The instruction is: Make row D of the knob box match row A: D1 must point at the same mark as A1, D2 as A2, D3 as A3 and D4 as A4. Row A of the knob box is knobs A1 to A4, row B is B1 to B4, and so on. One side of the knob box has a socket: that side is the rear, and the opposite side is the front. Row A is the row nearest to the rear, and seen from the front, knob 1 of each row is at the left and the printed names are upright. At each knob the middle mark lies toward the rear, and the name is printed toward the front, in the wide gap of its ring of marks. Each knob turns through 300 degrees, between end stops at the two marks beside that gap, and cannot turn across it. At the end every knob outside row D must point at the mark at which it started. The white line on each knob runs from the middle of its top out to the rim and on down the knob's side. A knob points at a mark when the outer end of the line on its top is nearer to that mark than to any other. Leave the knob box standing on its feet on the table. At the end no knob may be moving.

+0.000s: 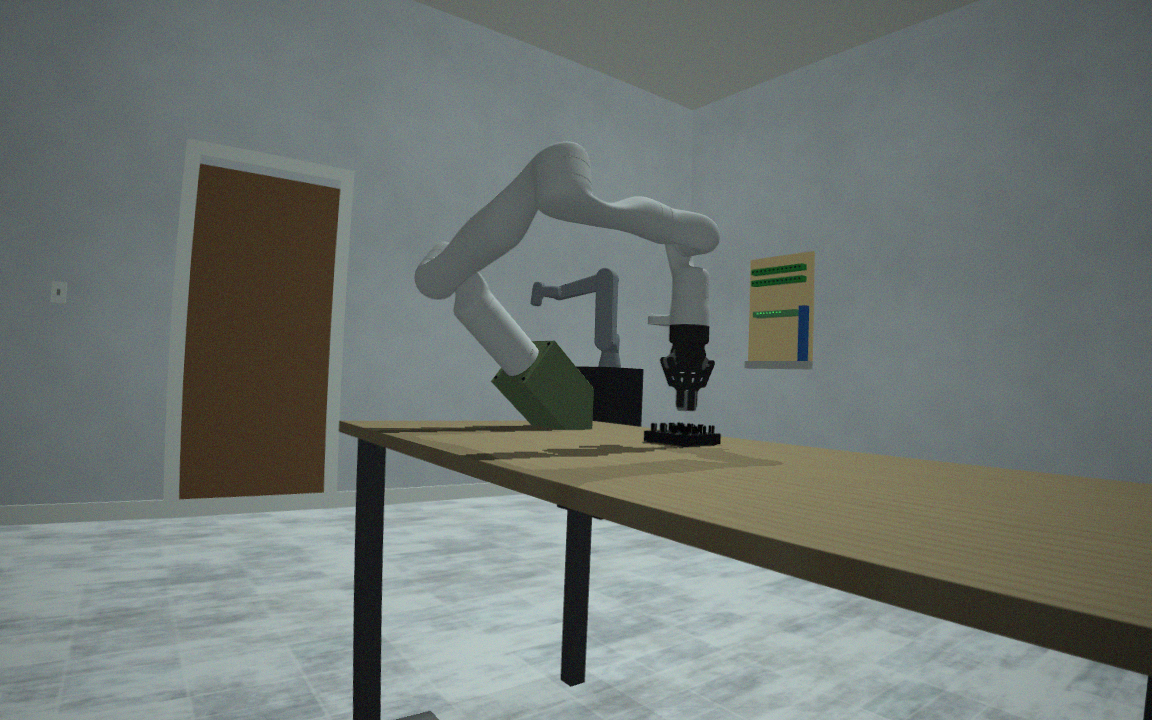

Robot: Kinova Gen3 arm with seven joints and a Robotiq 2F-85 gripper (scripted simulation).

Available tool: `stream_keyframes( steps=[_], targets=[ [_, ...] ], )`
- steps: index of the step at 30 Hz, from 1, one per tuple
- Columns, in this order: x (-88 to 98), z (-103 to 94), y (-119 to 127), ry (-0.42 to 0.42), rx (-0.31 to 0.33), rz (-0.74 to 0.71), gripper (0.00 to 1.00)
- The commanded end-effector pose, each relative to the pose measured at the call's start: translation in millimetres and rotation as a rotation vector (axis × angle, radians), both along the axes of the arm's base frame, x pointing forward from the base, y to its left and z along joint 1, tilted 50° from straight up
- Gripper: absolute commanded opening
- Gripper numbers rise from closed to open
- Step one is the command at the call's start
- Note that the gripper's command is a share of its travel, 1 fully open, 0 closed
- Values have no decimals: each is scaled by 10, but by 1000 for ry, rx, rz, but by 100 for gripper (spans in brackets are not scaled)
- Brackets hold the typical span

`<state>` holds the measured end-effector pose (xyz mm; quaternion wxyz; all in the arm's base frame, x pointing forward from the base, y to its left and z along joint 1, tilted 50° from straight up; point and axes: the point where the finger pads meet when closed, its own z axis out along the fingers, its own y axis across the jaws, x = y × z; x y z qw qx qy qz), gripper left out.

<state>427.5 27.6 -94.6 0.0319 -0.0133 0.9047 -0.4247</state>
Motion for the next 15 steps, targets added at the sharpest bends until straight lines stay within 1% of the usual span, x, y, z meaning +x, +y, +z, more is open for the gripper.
stream_keyframes(
  steps=[1, 12, 15],
  targets=[
    [4, 5, 10, -1, 1, 1, 19],
    [4, 5, 11, -9, 2, -5, 19],
    [4, 7, 13, -22, 3, -16, 19]
  ],
)
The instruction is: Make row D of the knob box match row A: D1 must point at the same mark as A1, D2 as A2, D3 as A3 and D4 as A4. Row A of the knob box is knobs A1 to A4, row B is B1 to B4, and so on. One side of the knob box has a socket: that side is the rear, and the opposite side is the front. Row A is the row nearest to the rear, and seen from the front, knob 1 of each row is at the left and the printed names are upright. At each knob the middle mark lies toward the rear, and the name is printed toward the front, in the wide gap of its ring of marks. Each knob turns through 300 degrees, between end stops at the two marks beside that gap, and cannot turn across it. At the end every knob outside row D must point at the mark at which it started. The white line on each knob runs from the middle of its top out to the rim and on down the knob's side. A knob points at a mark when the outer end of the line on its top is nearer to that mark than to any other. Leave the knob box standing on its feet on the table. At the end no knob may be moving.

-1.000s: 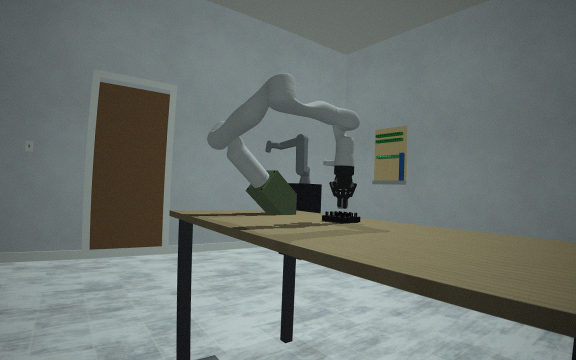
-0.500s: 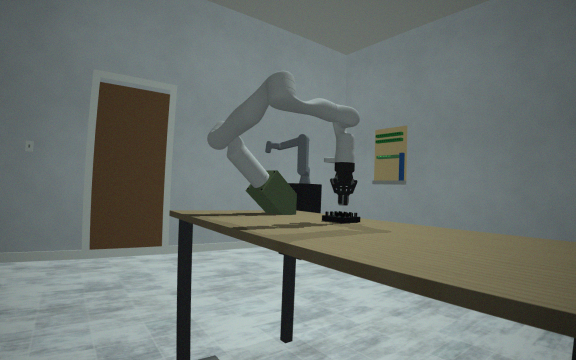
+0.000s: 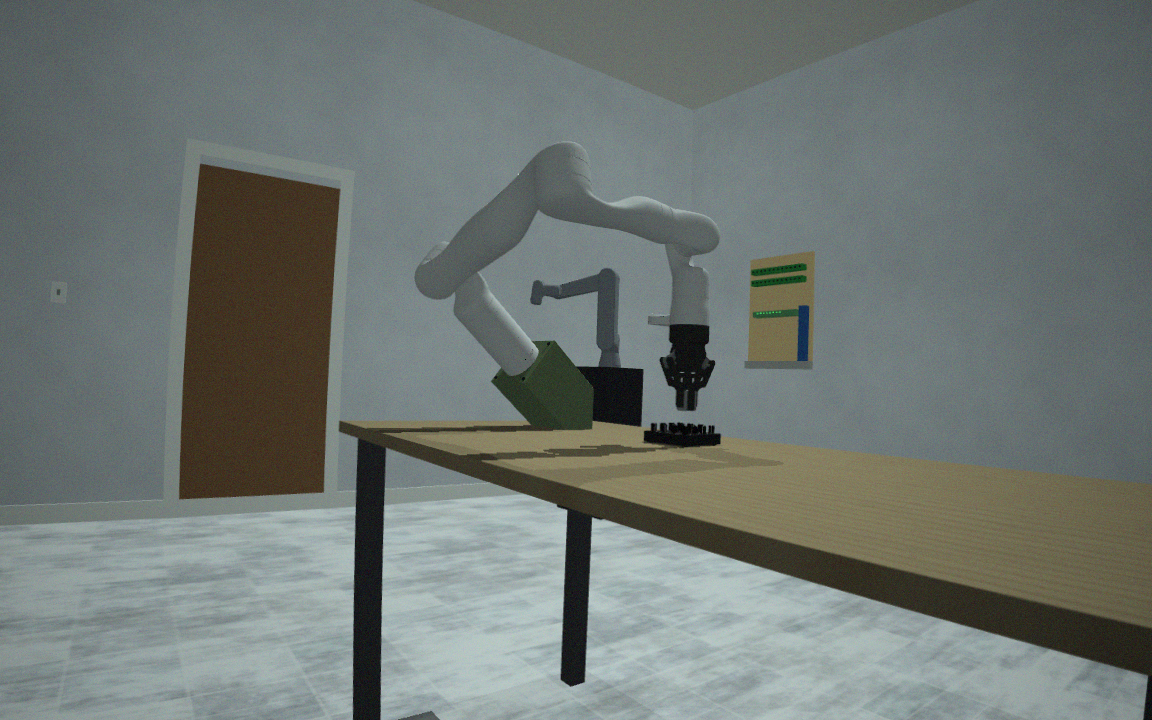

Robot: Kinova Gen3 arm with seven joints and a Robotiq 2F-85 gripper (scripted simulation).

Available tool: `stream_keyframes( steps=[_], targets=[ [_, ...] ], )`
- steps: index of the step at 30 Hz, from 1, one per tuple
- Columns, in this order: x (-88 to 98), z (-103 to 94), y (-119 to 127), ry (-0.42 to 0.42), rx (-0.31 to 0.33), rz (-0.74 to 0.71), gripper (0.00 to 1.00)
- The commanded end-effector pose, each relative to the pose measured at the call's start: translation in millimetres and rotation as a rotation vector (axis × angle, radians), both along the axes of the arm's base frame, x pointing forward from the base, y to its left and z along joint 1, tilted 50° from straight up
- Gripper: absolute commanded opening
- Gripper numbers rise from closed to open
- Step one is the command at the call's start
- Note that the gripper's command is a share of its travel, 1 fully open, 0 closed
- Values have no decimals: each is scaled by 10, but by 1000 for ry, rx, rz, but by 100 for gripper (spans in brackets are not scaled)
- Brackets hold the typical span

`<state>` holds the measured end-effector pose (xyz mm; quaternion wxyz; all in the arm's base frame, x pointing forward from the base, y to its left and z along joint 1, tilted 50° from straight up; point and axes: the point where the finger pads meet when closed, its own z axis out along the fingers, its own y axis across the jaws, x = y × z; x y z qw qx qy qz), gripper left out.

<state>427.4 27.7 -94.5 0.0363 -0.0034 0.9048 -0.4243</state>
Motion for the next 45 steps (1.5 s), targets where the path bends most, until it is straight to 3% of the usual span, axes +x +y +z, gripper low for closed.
stream_keyframes(
  steps=[1, 15, 29, 31, 45],
  targets=[
    [4, 6, 13, -12, 2, -7, 19],
    [4, 24, 35, -174, 17, -142, 19],
    [2, 63, 83, -526, 49, -434, 19],
    [2, 63, 83, -526, 49, -434, 19],
    [0, 104, 132, -891, 82, -738, 19]
  ],
)
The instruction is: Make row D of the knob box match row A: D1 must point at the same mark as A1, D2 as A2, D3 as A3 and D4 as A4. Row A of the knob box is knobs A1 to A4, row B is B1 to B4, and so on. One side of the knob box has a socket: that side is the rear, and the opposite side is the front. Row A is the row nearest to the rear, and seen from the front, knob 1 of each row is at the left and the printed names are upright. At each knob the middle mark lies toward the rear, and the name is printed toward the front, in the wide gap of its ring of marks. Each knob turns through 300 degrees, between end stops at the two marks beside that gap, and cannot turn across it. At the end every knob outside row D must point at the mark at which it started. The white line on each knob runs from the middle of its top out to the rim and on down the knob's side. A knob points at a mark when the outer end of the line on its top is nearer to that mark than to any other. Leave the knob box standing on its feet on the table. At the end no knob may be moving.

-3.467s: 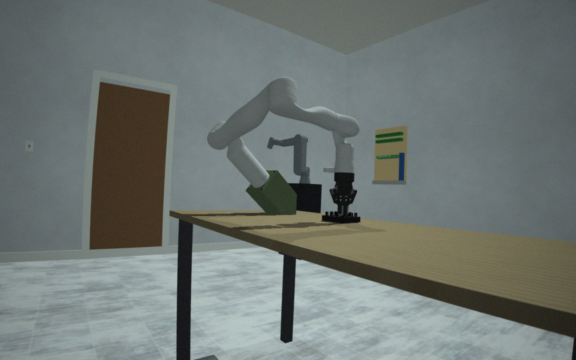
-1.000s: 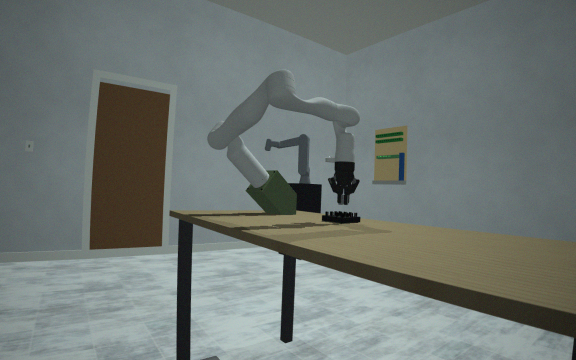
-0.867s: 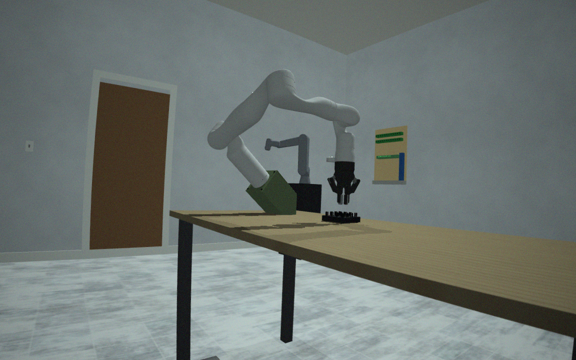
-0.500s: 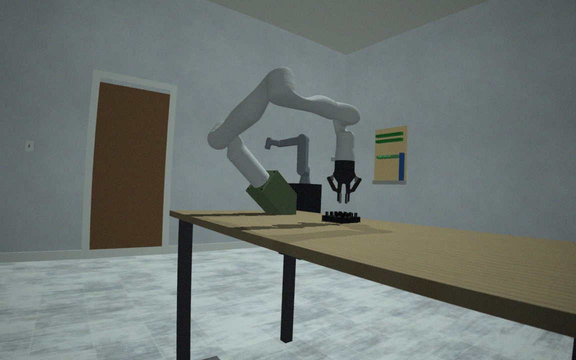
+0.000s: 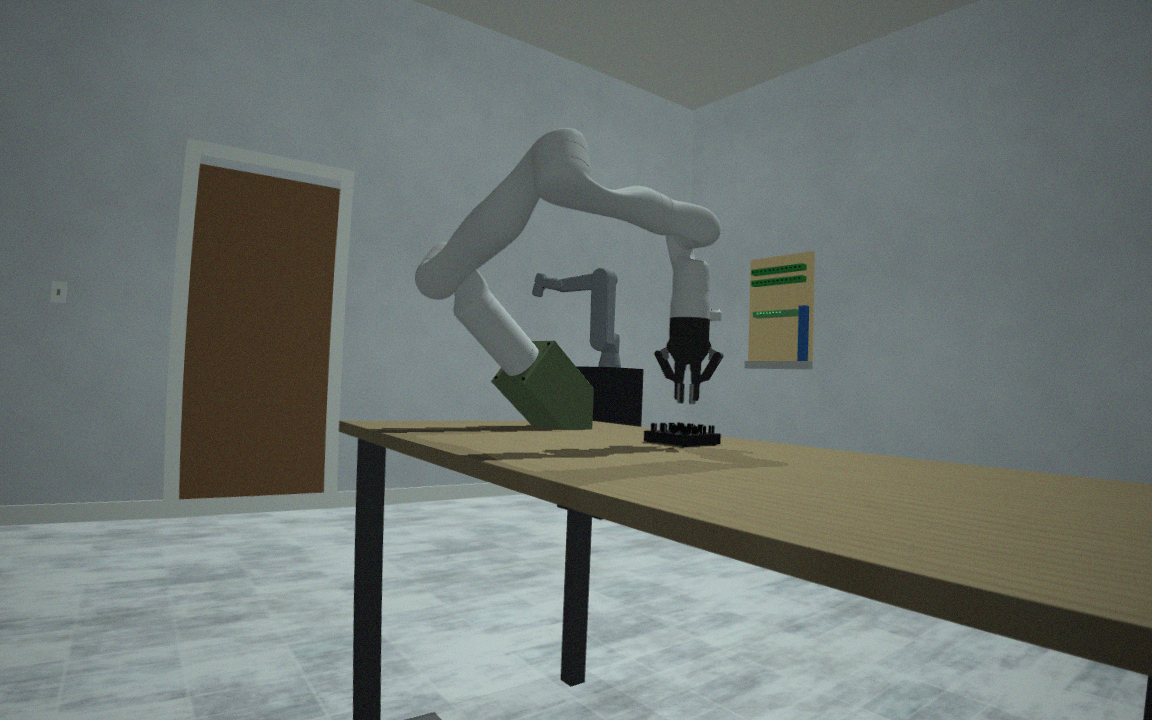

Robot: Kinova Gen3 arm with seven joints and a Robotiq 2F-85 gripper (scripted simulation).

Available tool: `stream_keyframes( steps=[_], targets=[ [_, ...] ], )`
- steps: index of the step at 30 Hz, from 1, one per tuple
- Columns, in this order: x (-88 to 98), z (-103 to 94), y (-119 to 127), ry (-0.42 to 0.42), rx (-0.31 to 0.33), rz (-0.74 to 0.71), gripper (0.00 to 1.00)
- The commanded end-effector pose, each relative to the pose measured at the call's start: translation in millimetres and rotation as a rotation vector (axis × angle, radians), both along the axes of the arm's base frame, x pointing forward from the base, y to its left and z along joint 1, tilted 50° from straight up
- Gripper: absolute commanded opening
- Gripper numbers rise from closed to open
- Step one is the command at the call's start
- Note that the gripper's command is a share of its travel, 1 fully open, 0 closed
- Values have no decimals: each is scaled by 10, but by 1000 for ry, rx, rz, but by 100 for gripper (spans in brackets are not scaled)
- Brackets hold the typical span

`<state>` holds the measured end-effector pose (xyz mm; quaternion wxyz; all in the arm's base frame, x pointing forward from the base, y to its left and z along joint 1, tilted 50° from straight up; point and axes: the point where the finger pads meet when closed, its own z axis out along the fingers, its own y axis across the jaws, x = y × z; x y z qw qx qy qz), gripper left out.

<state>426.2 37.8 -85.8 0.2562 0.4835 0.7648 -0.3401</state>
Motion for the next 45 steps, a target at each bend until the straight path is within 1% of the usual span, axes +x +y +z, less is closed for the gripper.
stream_keyframes(
  steps=[1, 3, 7, 11, 18, 26, 45],
  targets=[
    [12, 20, 34, -48, 5, -29, 19],
    [12, 20, 34, -48, 5, -29, 19],
    [11, 29, 44, -123, 12, -93, 19],
    [11, 35, 51, -182, 17, -141, 19],
    [10, 42, 59, -242, 22, -191, 19],
    [10, 44, 61, -257, 23, -204, 19],
    [10, 44, 61, -258, 23, -204, 19]
  ],
)
